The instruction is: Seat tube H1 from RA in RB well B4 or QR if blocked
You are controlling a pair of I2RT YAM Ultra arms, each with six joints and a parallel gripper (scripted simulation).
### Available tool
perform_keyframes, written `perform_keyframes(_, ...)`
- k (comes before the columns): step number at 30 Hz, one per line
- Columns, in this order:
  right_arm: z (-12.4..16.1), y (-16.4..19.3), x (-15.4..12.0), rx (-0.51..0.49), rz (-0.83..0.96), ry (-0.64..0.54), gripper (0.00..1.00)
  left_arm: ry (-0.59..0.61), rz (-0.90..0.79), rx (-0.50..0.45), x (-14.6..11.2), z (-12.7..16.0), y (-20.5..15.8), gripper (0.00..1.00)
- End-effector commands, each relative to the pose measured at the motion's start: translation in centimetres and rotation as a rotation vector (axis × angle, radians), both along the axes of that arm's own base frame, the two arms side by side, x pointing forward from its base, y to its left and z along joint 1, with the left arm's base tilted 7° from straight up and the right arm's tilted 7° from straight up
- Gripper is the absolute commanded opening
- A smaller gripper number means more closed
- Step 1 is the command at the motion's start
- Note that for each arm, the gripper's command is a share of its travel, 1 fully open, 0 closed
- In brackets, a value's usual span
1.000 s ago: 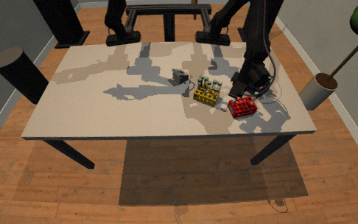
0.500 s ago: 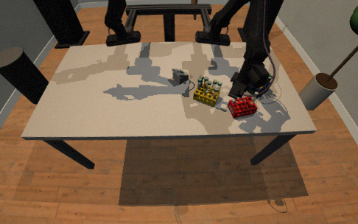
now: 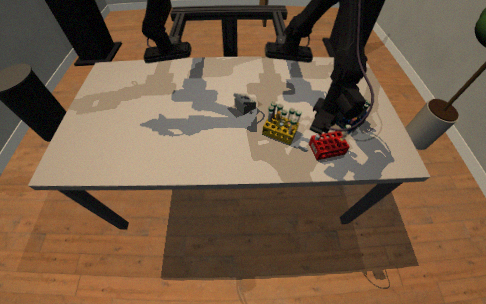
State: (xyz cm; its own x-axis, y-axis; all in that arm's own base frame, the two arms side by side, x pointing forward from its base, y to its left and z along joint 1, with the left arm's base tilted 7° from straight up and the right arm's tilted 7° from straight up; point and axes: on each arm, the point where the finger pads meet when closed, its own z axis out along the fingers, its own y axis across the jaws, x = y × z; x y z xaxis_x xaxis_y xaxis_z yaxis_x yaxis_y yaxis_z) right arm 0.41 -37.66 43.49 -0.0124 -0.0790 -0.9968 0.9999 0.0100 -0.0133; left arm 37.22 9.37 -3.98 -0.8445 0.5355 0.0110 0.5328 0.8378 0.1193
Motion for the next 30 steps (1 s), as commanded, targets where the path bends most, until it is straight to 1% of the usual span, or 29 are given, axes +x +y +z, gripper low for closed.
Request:
perform_keyframes(1, 2.0, 1.3, -0.7, -0.028, -0.021, -0.013, 0.00, -0.029, -0.006, 0.004, 0.7, 0.6, 0.0, 0.30)
perform_keyframes(9, 2.0, 1.3, -0.7, -0.028, -0.021, -0.013, 0.00, -0.029, -0.006, 0.004, 0.7, 0.6, 0.0, 0.30)
perform_keyframes(10, 2.0, 1.3, -0.7, -0.028, -0.021, -0.013, 0.00, -0.068, -0.009, 0.011, 1.6, 1.8, 0.3, 0.30)
perform_keyframes(11, 2.0, 1.3, -0.7, -0.028, -0.021, -0.013, 0.00, -0.055, -0.010, 0.007, 1.4, 2.3, 0.1, 0.30)
perform_keyframes(14, 2.0, 1.3, -0.7, -0.028, -0.021, -0.013, 0.00, -0.055, -0.012, 0.007, 1.3, 3.1, -0.2, 0.30)
perform_keyframes(16, 2.0, 1.3, -0.7, -0.028, -0.021, -0.013, 0.00, -0.055, -0.012, 0.007, 1.3, 3.1, -0.2, 0.30)
perform_keyframes(30, 2.0, 1.3, -0.7, -0.028, -0.021, -0.013, 0.00, -0.056, -0.008, 0.009, 0.7, 6.7, -0.9, 0.30)
